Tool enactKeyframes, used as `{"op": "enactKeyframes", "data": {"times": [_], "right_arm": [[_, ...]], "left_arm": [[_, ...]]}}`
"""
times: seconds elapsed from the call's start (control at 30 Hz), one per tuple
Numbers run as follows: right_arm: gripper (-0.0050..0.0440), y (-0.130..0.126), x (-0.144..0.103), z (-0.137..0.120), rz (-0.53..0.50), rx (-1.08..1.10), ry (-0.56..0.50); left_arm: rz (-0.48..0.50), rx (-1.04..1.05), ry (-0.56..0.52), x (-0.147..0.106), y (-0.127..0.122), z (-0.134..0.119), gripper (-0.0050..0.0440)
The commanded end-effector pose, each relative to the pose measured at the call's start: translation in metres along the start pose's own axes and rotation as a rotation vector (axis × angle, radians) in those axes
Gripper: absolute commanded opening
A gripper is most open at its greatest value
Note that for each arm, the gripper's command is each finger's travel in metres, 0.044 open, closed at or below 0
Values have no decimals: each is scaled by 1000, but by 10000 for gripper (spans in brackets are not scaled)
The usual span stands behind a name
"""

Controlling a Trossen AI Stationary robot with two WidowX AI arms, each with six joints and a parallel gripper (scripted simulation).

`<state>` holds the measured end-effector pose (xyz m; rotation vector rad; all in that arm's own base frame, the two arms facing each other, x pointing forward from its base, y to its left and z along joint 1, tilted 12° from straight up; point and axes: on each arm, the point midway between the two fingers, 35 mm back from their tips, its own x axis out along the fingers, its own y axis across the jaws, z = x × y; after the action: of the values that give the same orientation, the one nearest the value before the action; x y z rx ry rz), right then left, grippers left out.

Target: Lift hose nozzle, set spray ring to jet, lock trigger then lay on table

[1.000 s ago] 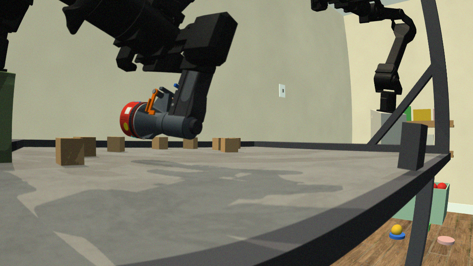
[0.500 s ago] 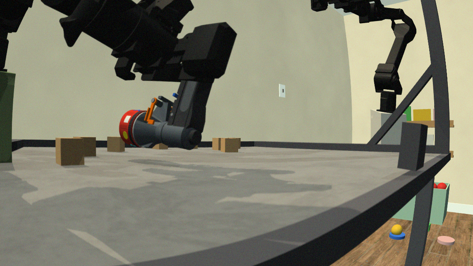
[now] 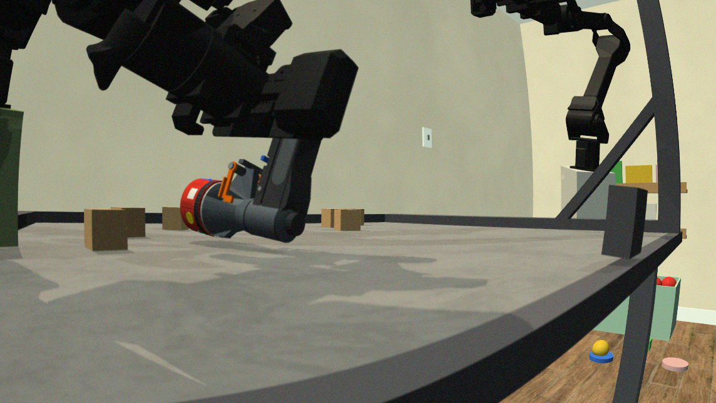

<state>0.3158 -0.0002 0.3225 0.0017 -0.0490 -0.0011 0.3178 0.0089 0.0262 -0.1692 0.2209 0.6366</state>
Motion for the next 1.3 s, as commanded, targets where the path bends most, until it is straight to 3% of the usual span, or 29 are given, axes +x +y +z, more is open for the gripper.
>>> {"op": "enactKeyframes", "data": {"times": [0.0, 0.33, 1.2, 1.27], "right_arm": [[172, 0, -1, 7, -2, -2, -18], [172, 0, -1, 7, -2, -2, -18], [172, 0, -1, 7, -2, -2, -18], [172, 0, -1, 7, -2, -2, -18]], "left_arm": [[3, -25, -22, 1, -3, 3, 167], [3, -24, -21, 2, -3, 0, 167], [-3, -19, -19, 32, -3, 8, 167], [-4, -21, 39, 38, -3, 9, 167]]}}
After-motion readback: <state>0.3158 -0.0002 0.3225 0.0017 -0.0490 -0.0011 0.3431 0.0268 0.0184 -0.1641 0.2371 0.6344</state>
